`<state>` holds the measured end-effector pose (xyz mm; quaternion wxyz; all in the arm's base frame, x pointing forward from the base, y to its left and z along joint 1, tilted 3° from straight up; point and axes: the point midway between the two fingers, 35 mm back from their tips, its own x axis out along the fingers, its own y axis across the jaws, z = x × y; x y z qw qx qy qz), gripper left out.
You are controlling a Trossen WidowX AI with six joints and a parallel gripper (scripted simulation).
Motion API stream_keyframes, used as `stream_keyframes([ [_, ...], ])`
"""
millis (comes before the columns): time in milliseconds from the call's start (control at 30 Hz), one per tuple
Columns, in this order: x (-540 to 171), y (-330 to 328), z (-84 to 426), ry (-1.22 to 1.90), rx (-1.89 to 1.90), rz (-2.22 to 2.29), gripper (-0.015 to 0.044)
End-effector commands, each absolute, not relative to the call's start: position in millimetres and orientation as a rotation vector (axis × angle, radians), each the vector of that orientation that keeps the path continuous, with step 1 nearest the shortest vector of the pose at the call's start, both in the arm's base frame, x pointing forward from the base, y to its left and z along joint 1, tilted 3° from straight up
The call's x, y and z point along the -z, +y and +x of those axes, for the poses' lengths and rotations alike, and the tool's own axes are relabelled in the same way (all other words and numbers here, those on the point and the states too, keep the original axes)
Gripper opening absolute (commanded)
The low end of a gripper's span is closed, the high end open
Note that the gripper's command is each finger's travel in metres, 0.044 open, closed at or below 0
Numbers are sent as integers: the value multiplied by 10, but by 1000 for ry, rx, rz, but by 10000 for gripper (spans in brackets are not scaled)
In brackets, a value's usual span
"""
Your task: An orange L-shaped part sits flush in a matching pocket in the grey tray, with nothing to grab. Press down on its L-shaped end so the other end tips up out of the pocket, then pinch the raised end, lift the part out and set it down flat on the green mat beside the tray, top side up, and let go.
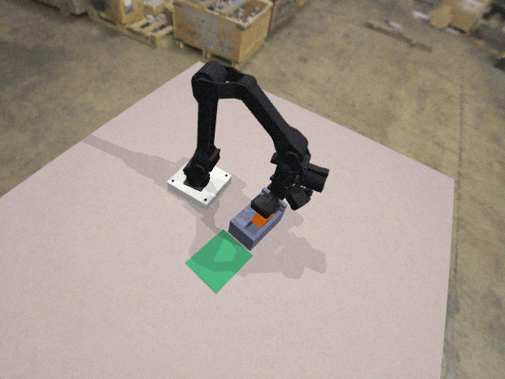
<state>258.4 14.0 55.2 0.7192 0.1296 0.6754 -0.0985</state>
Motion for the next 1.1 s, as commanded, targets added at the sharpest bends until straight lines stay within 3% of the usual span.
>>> stream_keyframes([
  [0, -505, 138, 2551, 1505, 224, 288, 180],
  [1067, -808, 227, 2592, 1504, 223, 289, 180],
])
